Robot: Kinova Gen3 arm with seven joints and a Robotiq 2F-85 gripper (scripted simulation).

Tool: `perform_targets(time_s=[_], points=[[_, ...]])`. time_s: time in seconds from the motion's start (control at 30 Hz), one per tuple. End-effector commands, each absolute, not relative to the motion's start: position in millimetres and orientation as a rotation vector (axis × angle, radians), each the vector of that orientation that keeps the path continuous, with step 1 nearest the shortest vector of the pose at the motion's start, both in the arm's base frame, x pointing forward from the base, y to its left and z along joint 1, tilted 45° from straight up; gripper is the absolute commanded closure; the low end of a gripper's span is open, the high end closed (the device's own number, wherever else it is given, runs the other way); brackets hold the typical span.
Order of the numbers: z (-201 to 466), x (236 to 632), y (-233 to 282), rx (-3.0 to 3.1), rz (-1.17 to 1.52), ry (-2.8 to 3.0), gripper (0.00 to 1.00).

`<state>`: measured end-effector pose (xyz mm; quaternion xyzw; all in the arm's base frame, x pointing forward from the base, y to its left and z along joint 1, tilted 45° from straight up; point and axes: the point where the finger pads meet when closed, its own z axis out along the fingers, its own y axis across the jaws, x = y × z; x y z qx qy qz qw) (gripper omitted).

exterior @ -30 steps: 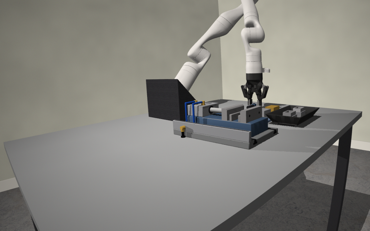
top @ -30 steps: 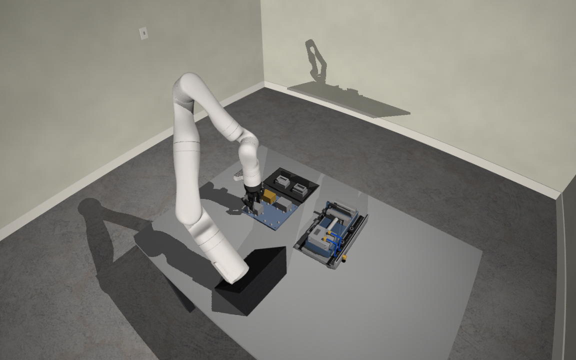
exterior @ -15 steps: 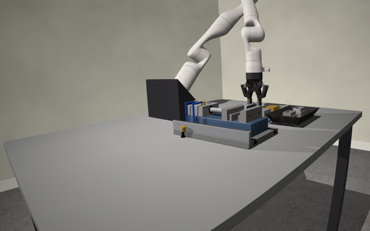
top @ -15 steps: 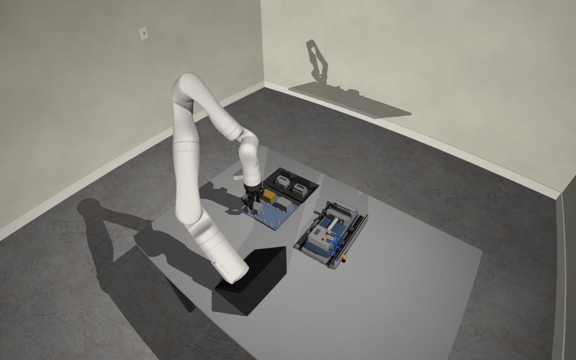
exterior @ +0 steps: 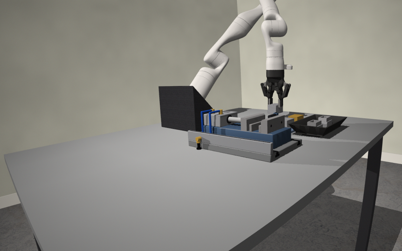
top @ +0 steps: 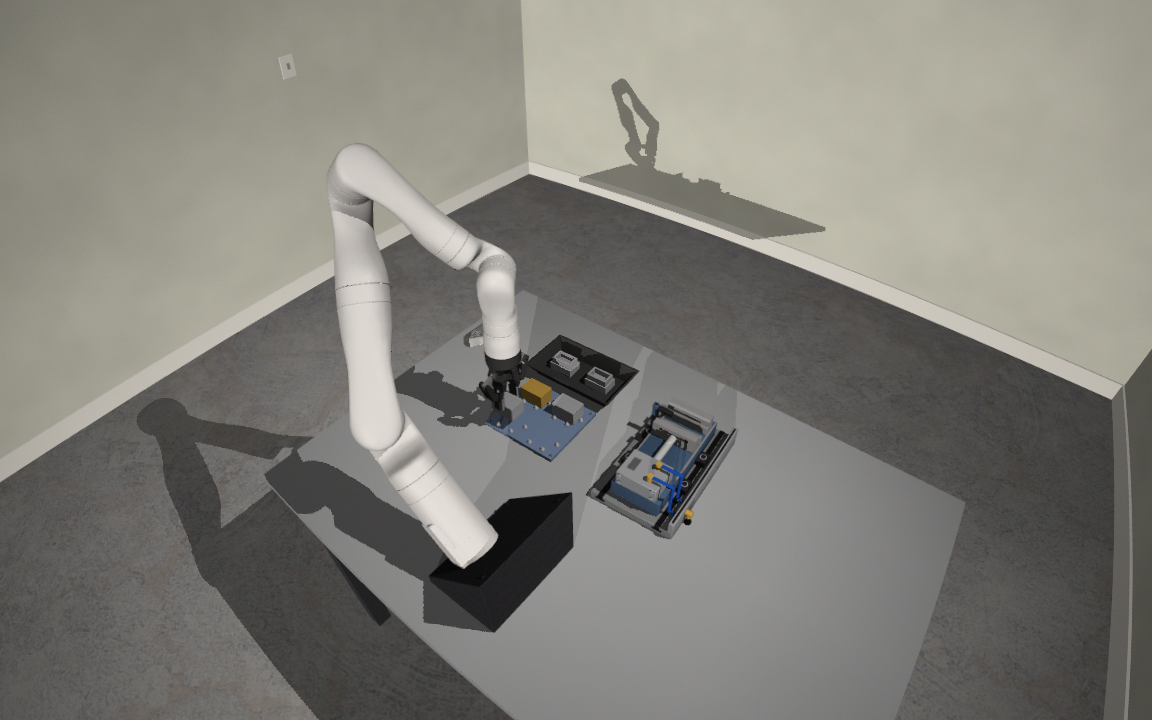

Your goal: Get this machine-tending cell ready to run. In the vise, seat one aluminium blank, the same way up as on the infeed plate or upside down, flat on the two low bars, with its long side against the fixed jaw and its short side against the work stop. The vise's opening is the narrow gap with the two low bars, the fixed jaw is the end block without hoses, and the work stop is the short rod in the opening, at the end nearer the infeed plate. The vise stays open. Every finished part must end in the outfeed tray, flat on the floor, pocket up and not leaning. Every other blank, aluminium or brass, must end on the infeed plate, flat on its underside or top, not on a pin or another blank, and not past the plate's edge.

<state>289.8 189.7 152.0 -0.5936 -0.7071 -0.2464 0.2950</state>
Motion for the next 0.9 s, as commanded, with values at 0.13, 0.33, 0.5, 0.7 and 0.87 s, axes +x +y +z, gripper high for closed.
perform_targets(time_s=[0.13,0.33,0.5,0.7,0.87], points=[[171,299,172,-1.596,-0.678,-1.890,1.00],[189,302,154,-1.596,-0.678,-1.890,1.00],[200,303,143,-1.596,-0.678,-1.890,1.00],[205,304,139,-1.596,-0.678,-1.890,1.00],[207,304,136,-1.596,-0.678,-1.890,1.00]])
